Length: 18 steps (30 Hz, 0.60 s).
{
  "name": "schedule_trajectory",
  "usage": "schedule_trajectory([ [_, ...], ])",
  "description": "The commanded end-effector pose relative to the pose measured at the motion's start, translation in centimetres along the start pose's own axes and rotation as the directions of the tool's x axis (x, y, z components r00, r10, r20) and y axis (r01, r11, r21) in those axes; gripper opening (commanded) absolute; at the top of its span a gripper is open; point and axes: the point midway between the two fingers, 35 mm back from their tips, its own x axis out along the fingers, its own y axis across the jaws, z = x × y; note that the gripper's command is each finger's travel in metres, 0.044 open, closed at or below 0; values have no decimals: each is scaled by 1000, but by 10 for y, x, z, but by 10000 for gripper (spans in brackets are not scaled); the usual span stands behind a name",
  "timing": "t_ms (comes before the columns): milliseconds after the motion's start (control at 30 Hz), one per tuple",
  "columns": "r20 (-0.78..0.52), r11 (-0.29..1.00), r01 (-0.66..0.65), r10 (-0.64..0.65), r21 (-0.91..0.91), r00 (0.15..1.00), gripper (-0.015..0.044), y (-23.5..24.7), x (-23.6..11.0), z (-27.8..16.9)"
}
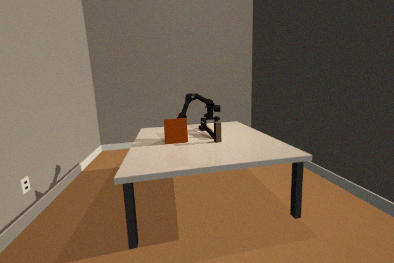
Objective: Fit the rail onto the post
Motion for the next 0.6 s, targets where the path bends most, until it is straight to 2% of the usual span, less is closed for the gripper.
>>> schedule_trajectory([
  [0, 0, 1000, -5, 5, -5, 1000, 440, 0, 6, -1],
  [567, -1, 1000, -5, 5, -5, 1000, 440, -1, 33, -2],
])
